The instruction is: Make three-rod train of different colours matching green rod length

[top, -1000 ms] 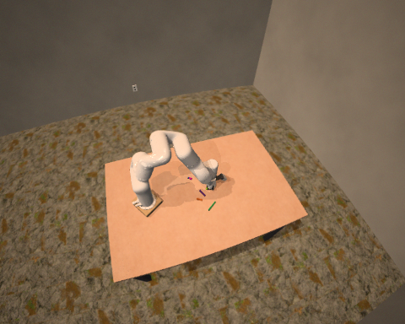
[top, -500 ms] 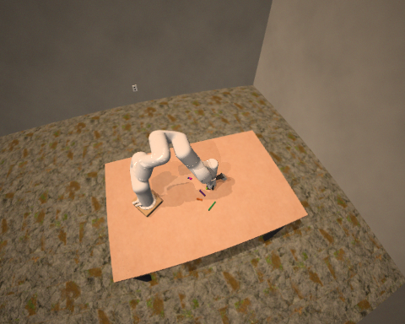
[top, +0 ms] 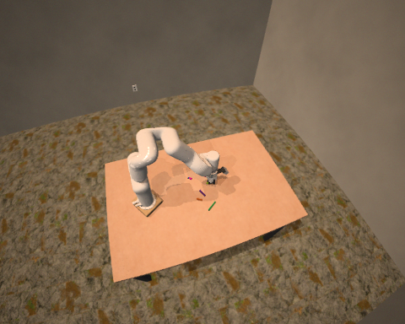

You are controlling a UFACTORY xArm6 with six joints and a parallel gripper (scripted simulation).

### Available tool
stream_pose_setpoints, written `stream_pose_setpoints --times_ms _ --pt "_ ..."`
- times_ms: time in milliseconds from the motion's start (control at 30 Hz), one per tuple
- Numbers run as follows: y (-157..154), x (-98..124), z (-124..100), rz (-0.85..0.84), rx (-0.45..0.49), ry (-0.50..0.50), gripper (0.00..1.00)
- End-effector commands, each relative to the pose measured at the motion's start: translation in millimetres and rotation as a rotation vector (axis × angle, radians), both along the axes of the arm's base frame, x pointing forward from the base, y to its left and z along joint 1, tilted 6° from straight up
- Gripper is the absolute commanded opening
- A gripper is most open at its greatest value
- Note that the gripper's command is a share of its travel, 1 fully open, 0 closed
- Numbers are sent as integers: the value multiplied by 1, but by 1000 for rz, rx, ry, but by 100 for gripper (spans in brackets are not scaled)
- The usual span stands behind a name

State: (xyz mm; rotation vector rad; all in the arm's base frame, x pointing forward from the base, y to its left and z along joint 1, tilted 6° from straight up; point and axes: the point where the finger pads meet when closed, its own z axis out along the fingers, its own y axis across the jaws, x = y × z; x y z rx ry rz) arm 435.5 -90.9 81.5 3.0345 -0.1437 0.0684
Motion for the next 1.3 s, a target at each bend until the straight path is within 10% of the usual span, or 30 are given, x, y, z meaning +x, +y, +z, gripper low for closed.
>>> stream_pose_setpoints --times_ms 0,467,1267 --pt "2 -1 22 0 -1 -1 4" --pt "6 -2 22 -26 0 -4 4" --pt "87 -44 13 -661 27 -70 4"
